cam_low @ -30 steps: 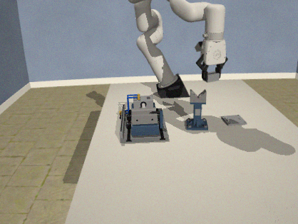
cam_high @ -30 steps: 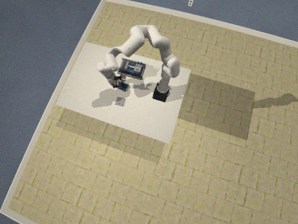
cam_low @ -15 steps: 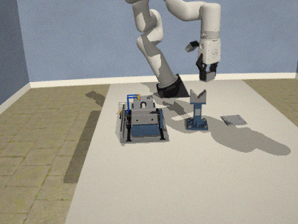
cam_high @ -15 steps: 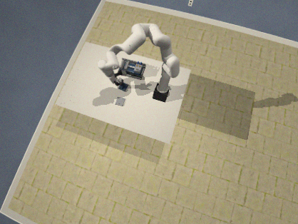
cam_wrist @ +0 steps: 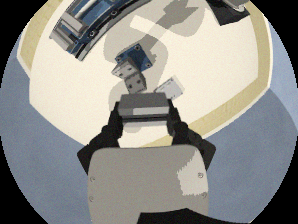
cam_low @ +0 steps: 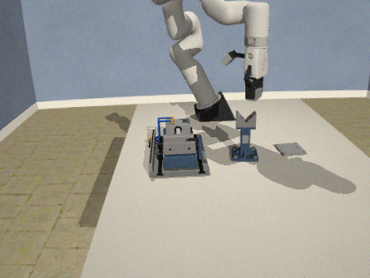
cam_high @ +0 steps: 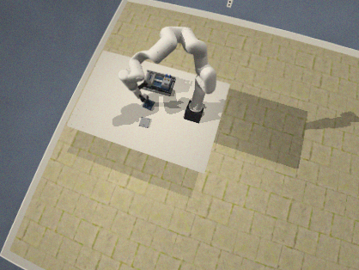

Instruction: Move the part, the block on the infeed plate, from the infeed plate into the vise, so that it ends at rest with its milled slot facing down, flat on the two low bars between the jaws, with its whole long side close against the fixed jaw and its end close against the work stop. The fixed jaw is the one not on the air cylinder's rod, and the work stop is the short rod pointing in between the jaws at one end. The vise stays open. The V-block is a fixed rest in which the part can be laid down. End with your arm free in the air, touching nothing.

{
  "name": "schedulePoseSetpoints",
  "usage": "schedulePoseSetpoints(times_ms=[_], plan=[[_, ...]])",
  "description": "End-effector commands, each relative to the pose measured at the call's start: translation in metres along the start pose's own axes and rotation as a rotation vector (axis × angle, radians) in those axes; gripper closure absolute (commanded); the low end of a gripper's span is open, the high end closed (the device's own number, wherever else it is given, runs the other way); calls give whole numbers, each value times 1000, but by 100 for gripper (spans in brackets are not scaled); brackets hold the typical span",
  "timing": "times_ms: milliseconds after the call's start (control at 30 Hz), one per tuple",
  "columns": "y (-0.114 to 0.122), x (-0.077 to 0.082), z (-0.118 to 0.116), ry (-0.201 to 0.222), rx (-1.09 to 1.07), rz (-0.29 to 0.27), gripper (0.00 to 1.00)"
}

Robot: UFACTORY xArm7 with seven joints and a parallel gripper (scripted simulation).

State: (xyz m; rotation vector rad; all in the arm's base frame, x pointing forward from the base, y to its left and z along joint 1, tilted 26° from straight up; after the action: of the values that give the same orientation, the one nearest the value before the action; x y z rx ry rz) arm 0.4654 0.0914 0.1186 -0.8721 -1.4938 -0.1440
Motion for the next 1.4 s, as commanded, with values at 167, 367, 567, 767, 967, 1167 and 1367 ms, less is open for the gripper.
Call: schedulePoseSetpoints(times_ms=[167,367,567,767,967,1167,1367], plan=[[-5,5,-5,-13,141,-12,100],[-9,7,-8,-22,224,-14,100],[-12,9,-10,-29,284,-16,100],[-14,10,-12,-35,335,-17,100],[-16,11,-14,-42,384,-17,100],[-17,12,-15,-45,410,-17,100],[-19,13,-16,-50,440,-17,100]])
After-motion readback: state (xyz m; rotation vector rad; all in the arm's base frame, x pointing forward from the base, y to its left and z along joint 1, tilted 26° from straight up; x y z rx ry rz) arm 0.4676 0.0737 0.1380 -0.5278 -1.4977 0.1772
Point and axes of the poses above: the point where the finger pads meet when closed, its own x axis back along the fingers, its own z axis across the jaws, y = z × x, the point moved 2 cm from there along x, back along the fingers, and after that the axes turned 9 degrees about x, right-handed, at the moved point
